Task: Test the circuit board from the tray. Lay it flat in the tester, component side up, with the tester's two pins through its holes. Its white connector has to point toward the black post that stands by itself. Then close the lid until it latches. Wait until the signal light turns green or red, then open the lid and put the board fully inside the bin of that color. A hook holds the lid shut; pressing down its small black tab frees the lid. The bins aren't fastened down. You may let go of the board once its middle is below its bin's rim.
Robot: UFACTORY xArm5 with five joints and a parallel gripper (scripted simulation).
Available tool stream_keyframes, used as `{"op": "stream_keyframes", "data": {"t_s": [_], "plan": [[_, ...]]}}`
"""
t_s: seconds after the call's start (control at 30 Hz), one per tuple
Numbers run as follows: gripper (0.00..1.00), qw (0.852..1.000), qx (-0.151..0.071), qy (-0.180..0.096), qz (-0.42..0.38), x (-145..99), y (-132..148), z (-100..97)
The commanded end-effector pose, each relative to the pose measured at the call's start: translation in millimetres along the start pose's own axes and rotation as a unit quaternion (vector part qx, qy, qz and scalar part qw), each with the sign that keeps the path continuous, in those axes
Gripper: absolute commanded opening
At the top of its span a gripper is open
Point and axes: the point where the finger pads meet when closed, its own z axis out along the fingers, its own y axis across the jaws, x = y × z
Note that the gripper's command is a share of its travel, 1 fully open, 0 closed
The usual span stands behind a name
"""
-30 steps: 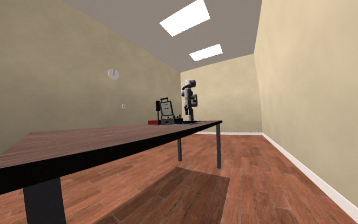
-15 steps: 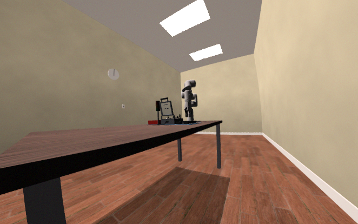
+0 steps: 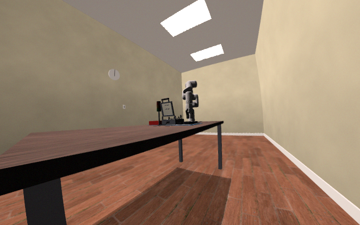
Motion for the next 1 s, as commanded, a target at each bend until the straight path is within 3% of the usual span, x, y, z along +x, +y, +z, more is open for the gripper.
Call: {"op": "stream_keyframes", "data": {"t_s": [0.0,0.33,0.97], "plan": [[1.0,1.0,-0.002,0.001,0.0,1,2,6.7],[1.0,1.0,-0.002,0.001,0.0,1,2,27.4],[1.0,1.0,-0.002,0.001,0.0,1,2,30.9]]}}
